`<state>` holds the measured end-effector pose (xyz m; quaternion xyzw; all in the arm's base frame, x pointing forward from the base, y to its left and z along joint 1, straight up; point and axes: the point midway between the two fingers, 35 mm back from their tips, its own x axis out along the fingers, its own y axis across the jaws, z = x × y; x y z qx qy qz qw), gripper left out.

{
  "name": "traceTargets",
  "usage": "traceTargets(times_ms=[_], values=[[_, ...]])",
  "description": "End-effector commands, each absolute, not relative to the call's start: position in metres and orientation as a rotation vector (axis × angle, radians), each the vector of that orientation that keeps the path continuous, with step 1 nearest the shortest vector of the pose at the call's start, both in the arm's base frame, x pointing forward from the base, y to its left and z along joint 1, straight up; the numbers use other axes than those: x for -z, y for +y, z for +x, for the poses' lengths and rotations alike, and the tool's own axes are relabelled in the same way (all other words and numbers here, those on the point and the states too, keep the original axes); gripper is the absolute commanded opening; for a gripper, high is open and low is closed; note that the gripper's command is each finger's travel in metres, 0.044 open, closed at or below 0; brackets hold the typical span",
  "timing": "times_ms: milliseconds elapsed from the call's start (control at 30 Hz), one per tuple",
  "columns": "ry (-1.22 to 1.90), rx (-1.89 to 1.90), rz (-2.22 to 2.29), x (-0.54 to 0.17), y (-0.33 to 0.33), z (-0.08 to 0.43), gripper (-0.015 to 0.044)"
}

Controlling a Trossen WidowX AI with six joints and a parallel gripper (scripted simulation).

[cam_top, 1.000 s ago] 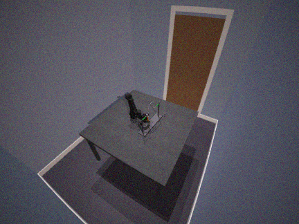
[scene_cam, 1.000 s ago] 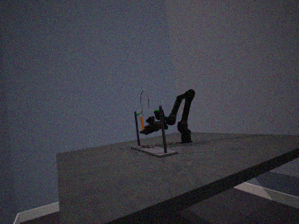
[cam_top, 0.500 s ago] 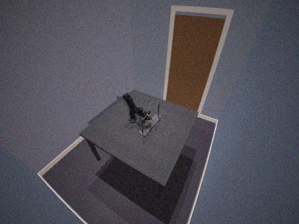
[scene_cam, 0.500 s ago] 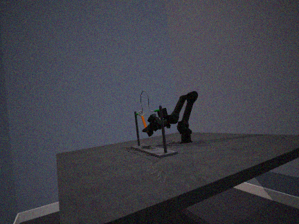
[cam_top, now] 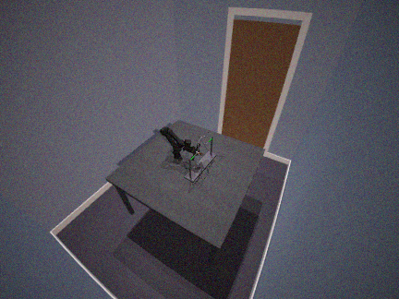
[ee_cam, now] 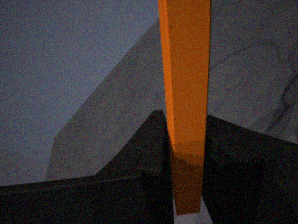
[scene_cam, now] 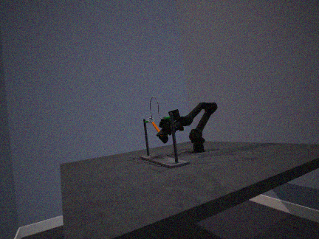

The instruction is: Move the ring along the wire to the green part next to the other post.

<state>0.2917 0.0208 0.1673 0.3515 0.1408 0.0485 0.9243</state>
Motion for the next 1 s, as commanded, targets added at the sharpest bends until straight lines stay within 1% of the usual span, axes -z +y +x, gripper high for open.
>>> traceTargets(times_ms=[0,967], values=[[0.318,-0.144,0.798,-0.182,0.030,0.285,-0.0150],[0.525,-0.402,1.179,-0.242,0.054,0.252,-0.0150]])
